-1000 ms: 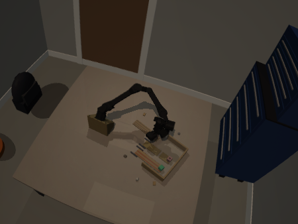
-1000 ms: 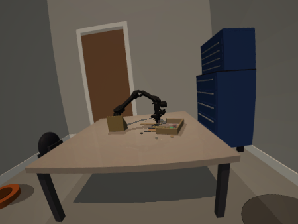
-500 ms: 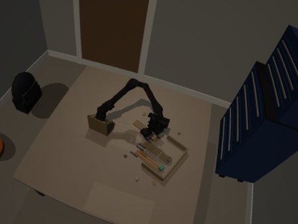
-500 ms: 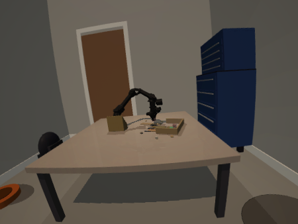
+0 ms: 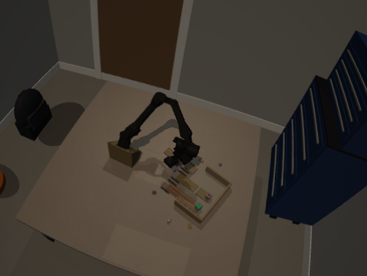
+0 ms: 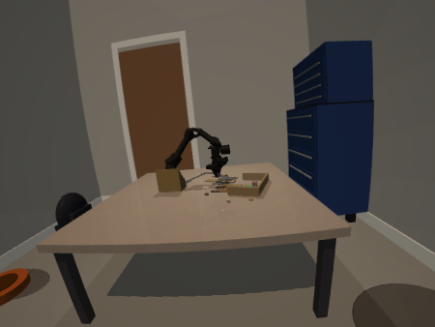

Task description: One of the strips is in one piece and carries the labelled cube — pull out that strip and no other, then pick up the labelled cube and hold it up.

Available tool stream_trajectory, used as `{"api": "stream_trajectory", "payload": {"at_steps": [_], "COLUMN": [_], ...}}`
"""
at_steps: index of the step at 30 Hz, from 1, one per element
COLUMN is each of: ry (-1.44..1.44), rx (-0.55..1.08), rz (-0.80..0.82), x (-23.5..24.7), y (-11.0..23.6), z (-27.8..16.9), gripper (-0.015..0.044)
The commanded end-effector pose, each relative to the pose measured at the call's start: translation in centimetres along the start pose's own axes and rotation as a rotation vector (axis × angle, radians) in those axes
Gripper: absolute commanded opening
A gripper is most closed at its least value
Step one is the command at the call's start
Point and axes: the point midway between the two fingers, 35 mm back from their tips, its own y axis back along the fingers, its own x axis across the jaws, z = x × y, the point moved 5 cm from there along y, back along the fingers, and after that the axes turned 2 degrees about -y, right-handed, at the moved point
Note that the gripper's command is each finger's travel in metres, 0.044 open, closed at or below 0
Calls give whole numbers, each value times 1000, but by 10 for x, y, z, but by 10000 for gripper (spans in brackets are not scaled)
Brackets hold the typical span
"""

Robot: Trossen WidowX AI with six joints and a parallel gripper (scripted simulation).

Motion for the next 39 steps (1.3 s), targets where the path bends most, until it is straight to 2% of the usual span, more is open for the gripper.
{"api": "stream_trajectory", "payload": {"at_steps": [1,9,17,39], "ry": [1,-2,-2,-2], "rx": [0,1,1,1], "rz": [0,0,-1,-1], "x": [-11,-25,-25,-25], "y": [0,-1,35,35], "z": [-11,-28,-27,-27], "gripper": [0,0,0,0]}}
